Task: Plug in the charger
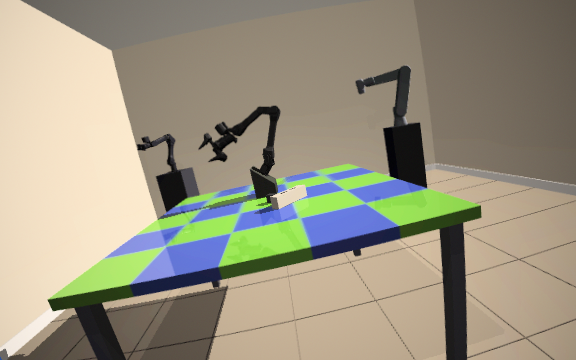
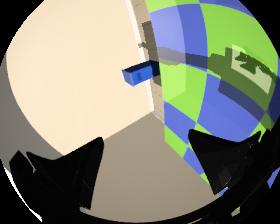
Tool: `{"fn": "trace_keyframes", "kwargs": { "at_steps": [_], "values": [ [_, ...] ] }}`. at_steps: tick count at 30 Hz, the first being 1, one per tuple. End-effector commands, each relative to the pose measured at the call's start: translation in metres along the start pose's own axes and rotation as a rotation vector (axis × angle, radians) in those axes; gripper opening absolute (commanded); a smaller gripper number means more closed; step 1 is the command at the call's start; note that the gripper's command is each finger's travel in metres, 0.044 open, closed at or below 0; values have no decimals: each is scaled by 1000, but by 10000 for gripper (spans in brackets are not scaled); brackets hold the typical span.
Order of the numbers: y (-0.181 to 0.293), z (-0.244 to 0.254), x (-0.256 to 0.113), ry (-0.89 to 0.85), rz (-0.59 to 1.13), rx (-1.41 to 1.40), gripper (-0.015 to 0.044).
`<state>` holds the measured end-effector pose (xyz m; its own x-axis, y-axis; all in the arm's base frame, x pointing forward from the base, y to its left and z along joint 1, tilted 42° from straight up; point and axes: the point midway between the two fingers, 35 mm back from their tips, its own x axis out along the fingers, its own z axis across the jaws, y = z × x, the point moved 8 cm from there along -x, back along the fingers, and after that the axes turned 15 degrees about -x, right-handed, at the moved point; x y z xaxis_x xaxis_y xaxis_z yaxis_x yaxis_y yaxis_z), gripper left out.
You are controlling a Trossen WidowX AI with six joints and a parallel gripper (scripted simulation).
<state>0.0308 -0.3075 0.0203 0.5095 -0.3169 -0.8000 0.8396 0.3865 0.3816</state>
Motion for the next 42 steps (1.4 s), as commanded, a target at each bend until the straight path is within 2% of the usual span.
{"fn": "trace_keyframes", "kwargs": {
  "at_steps": [1, 25, 42],
  "values": [
    [16, 2, 4, 29, 23, -125, 440],
    [104, -14, 27, 189, 237, -754, 440],
    [164, -36, 34, 242, 454, -1288, 440]
  ]
}}
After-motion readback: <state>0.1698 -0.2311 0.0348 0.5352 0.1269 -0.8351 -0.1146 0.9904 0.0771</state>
